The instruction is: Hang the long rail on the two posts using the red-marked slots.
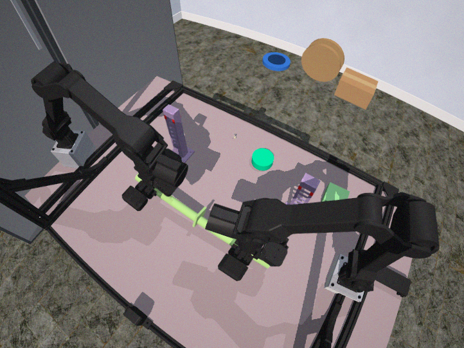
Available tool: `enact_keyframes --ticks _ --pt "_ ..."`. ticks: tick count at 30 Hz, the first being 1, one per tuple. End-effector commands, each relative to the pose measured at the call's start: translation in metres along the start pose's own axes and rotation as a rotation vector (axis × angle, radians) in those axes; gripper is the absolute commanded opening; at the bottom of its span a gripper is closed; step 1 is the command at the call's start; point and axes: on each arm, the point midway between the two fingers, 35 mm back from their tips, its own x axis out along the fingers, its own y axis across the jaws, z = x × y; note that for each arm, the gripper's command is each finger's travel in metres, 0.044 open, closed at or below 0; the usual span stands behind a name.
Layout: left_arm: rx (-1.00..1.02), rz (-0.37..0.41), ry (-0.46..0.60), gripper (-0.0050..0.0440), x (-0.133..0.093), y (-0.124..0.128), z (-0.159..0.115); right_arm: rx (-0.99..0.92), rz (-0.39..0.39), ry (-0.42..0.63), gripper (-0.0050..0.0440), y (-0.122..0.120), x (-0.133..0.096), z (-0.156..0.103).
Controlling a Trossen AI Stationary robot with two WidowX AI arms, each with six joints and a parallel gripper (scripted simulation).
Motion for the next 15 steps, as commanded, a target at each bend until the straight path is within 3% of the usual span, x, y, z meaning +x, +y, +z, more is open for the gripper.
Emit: enact_keyframes --ticks 1,2,5,15 --pt "-0.003 0.004 0.000 0.0000 -0.0003 0.0004 -0.0001 -0.006 0.000 -0.013 0.0064 0.0001 0.0045 0.0022" --pt "-0.003 0.004 0.000 0.0000 -0.0003 0.0004 -0.0001 -0.006 0.000 -0.013 0.0064 0.0001 0.0045 0.0022" --pt "-0.003 0.004 0.000 0.0000 -0.0003 0.0004 -0.0001 -0.006 0.000 -0.013 0.0000 0.0001 0.0045 0.0022" --pt "-0.003 0.004 0.000 0.0000 -0.0003 0.0004 -0.0001 -0.006 0.000 -0.013 0.0000 0.0001 0.0045 0.0022"
